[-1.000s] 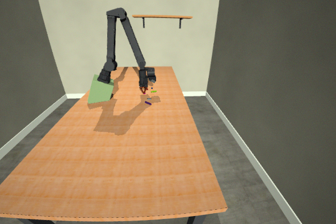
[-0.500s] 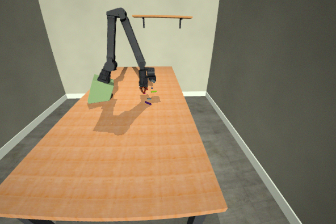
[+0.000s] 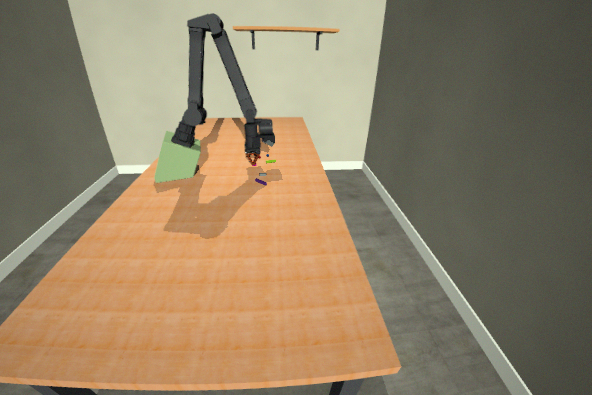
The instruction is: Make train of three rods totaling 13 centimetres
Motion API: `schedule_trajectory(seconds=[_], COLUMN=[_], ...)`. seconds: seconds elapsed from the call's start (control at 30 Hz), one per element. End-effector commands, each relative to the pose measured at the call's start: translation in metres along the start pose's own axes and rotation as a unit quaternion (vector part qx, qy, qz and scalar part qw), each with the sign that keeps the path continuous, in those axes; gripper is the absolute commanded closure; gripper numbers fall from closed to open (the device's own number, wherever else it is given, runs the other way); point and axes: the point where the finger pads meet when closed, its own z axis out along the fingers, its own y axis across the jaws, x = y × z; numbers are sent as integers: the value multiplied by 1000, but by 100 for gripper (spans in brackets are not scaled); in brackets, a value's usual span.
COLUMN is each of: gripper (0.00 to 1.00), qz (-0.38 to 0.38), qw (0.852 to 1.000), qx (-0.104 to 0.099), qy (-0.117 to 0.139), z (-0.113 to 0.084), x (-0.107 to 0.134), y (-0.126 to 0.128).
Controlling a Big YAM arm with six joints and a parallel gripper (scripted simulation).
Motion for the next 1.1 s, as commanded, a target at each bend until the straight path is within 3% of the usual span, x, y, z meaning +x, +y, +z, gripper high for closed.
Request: schedule_trajectory(seconds=[0.0,1.07], gripper=[96,96], qz=[-4,-3], qw=[1000,1000], qx=[-2,-1], qy=[0,-7], z=[1,7], x=[-6,-9], y=[4,3])
